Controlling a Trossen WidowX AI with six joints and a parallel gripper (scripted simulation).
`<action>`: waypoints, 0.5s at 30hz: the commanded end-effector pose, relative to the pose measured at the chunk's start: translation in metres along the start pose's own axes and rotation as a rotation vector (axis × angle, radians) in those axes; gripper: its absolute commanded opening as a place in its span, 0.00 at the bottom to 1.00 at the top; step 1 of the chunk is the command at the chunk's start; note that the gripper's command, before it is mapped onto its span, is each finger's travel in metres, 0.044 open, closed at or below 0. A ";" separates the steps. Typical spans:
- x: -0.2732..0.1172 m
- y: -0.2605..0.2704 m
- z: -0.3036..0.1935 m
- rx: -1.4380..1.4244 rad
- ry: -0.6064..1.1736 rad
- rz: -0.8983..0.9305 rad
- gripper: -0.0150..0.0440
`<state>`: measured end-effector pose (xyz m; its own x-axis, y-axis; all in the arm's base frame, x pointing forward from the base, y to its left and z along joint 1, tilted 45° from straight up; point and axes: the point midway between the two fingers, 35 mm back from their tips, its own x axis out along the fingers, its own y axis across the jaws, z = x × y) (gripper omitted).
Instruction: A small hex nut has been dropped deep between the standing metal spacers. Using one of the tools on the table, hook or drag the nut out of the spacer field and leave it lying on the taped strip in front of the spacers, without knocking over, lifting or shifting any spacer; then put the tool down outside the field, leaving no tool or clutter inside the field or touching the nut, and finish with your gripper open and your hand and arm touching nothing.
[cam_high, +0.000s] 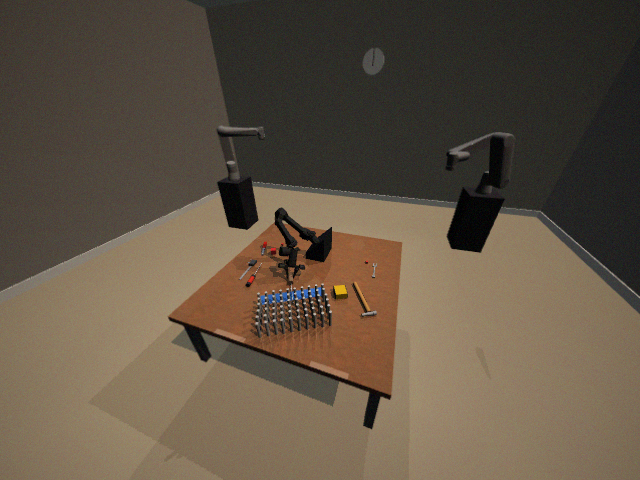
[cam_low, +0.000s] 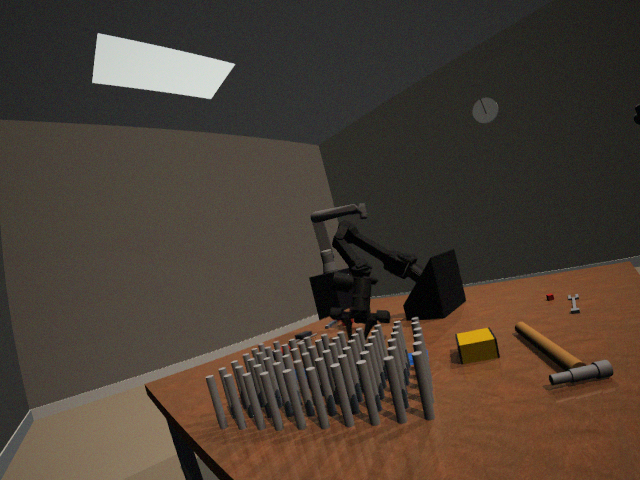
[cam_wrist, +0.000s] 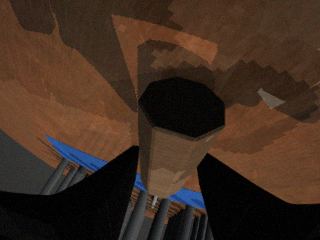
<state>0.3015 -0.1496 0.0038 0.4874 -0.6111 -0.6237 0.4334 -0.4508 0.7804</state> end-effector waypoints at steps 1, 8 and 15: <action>-0.003 0.000 0.003 -0.006 0.001 -0.001 0.25; -0.004 0.000 0.007 -0.006 0.001 -0.002 0.25; -0.006 0.000 0.011 -0.007 0.001 -0.002 0.25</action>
<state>0.2936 -0.1520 0.0066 0.4866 -0.6109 -0.6245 0.4343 -0.4511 0.7797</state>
